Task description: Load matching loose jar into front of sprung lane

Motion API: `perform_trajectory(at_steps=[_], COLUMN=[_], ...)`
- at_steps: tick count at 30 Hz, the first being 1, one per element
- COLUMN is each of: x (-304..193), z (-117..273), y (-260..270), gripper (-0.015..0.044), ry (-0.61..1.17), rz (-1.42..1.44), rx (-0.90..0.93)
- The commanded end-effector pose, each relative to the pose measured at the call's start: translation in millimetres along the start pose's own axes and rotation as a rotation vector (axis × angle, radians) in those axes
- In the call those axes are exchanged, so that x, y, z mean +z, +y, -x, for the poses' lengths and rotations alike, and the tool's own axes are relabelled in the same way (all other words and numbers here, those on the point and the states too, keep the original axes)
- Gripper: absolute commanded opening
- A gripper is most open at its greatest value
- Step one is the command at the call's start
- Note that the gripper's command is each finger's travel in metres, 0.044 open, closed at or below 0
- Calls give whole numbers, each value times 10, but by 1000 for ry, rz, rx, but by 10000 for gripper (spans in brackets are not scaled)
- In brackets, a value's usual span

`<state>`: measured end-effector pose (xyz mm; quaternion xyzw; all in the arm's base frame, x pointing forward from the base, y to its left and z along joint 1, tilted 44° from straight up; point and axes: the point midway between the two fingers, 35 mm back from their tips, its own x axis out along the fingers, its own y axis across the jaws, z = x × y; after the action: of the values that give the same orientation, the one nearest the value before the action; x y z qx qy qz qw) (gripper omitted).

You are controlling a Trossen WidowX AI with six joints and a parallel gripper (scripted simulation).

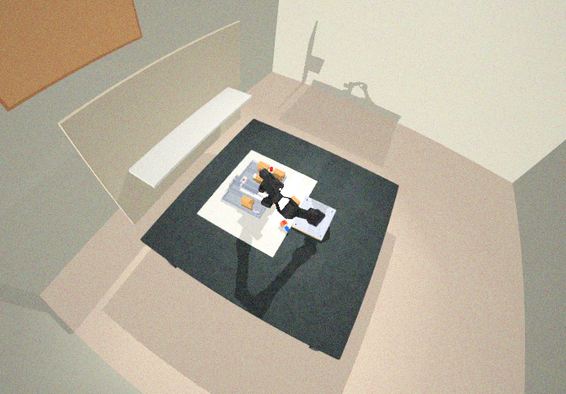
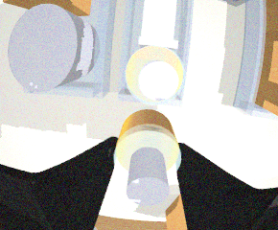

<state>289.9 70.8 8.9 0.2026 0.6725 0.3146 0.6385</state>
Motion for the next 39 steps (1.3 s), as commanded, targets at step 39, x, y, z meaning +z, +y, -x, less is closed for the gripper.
perform_trajectory(at_steps=[39], x=[140], z=[-29], y=[-7], gripper=[0], ry=[-2], rz=[-8], rx=[3])
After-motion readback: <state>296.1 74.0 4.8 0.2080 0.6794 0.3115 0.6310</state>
